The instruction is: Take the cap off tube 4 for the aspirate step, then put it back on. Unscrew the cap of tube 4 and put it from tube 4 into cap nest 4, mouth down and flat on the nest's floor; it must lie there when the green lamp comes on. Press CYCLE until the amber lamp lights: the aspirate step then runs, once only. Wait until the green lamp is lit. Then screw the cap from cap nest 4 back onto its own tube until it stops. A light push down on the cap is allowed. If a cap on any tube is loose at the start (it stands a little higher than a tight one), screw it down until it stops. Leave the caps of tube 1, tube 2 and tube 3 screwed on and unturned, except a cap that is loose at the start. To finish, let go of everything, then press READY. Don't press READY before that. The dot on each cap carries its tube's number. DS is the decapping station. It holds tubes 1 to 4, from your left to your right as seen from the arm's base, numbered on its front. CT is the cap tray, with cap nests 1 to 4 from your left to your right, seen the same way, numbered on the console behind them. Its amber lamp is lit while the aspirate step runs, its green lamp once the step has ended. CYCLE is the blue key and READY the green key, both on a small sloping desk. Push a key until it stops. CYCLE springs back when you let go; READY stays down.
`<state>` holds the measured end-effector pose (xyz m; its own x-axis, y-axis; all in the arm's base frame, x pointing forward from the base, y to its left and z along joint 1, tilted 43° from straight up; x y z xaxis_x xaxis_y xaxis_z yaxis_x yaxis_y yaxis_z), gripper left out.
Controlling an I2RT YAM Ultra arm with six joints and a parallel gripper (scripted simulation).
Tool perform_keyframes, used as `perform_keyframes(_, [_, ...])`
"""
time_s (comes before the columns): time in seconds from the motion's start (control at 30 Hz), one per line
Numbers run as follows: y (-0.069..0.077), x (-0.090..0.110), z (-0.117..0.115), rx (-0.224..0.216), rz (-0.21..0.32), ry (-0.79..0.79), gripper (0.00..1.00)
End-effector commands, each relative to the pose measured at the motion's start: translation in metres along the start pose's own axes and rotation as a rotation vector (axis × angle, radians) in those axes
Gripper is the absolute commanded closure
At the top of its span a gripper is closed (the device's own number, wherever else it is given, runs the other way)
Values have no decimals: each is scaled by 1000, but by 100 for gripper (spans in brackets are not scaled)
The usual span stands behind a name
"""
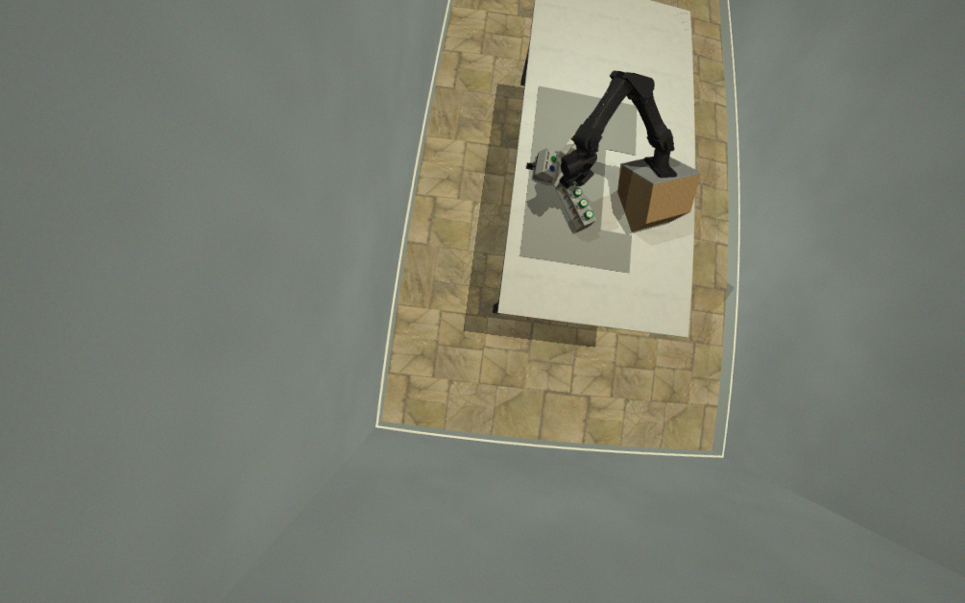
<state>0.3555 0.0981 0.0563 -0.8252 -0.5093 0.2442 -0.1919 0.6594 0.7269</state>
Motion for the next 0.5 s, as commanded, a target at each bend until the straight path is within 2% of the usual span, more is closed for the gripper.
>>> perform_keyframes(0.0, [18,-6,-1,-2,-59,-165,51])
perform_keyframes(0.07, [16,-4,1,-7,-52,-326,51])
perform_keyframes(0.23, [13,1,5,-6,-35,-314,51])
perform_keyframes(0.37, [15,-2,2,-5,-47,-325,51])
perform_keyframes(0.4, [16,-2,2,-5,-47,-325,100])
perform_keyframes(0.47, [16,-2,2,-4,-47,-325,100])
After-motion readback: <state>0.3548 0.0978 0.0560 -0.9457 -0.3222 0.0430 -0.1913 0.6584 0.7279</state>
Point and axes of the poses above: the point where the finger pads meet when closed, its own y axis back along the fingers, its own z axis across the jaws, x = y × z, the point moved 8 cm from there along y, back along the fingers, and after that the axes turned 8 degrees about -y, right-handed, at the moved point
